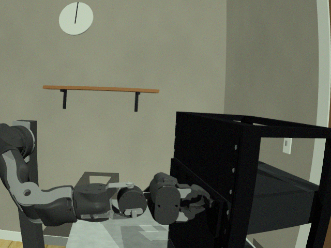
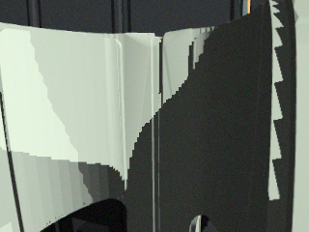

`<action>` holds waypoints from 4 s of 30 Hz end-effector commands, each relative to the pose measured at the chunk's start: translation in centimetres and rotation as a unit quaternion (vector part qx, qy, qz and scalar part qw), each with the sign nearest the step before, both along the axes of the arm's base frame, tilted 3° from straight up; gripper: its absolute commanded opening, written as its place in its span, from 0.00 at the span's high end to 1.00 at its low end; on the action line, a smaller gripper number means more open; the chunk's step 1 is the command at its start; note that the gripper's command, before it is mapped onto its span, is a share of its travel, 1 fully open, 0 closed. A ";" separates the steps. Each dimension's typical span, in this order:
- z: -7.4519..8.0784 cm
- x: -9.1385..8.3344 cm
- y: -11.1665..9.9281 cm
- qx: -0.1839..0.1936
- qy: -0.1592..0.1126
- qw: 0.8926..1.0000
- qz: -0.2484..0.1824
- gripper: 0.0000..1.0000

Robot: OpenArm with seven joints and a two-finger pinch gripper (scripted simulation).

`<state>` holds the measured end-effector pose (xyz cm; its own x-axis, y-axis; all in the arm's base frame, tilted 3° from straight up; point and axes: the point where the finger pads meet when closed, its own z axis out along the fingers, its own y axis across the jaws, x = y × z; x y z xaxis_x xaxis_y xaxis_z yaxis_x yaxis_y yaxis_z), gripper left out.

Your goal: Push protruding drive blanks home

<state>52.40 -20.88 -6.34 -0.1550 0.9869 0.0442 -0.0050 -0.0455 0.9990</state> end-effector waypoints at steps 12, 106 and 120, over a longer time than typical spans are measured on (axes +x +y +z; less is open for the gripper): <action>0.6 -2.0 0.0 0.000 -0.008 1.000 0.002 1.00; 0.1 -19.0 -2.9 0.000 -0.009 1.000 0.001 1.00; -0.2 -22.6 -3.4 0.000 -0.007 1.000 0.002 1.00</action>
